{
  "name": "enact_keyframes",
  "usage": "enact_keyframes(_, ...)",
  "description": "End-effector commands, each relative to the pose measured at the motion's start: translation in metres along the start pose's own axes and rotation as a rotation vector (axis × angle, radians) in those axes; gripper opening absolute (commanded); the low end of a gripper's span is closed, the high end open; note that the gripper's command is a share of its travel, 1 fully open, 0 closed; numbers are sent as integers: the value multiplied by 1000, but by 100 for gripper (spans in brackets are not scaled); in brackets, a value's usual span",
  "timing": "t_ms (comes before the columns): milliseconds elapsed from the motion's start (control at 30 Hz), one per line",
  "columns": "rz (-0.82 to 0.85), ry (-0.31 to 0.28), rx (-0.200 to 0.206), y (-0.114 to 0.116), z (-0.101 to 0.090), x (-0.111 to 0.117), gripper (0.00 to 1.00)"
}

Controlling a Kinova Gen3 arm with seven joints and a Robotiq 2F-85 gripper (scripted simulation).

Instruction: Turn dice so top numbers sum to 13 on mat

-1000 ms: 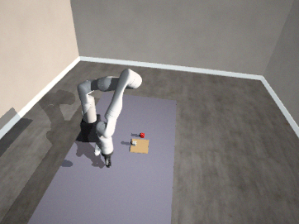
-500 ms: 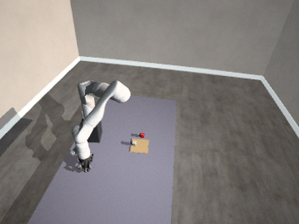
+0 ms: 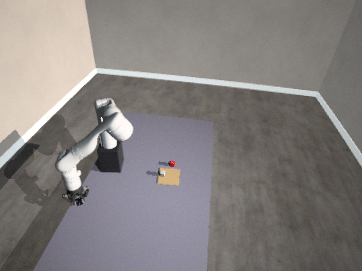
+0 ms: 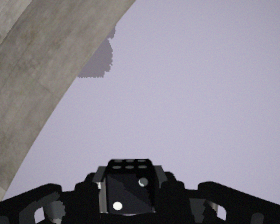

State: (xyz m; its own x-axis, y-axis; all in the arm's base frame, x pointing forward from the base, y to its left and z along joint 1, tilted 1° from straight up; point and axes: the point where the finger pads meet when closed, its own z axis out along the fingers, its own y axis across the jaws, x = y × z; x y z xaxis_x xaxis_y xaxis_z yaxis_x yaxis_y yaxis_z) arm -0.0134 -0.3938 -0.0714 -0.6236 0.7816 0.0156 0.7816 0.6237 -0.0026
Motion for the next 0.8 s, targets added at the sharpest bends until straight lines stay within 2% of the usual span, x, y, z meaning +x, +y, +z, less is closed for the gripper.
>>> enact_keyframes(0, 165, 14, -6, -38, 5, 36, 26)
enact_keyframes(33, 165, 14, -6, -38, 5, 36, 26)
enact_keyframes(100, 291, 17, -8, -57, 5, 59, 26)
enact_keyframes(200, 291, 17, -8, -57, 5, 59, 26)
enact_keyframes(333, 537, 21, -11, -89, 7, 108, 26)
enact_keyframes(367, 550, 21, -11, -91, 7, 111, 26)
enact_keyframes(433, 676, 24, -13, -104, 8, 137, 26)
enact_keyframes(467, 682, 24, -14, -105, 8, 139, 26)
enact_keyframes(533, 811, 26, -16, -116, 8, 167, 26)
enact_keyframes(567, 817, 26, -16, -117, 9, 169, 26)
enact_keyframes(633, 944, 29, -18, -126, 9, 197, 26)
enact_keyframes(667, 954, 29, -18, -127, 9, 200, 26)
enact_keyframes(700, 1023, 30, -19, -131, 10, 216, 26)
enact_keyframes(767, 1023, 30, -19, -131, 10, 216, 26)
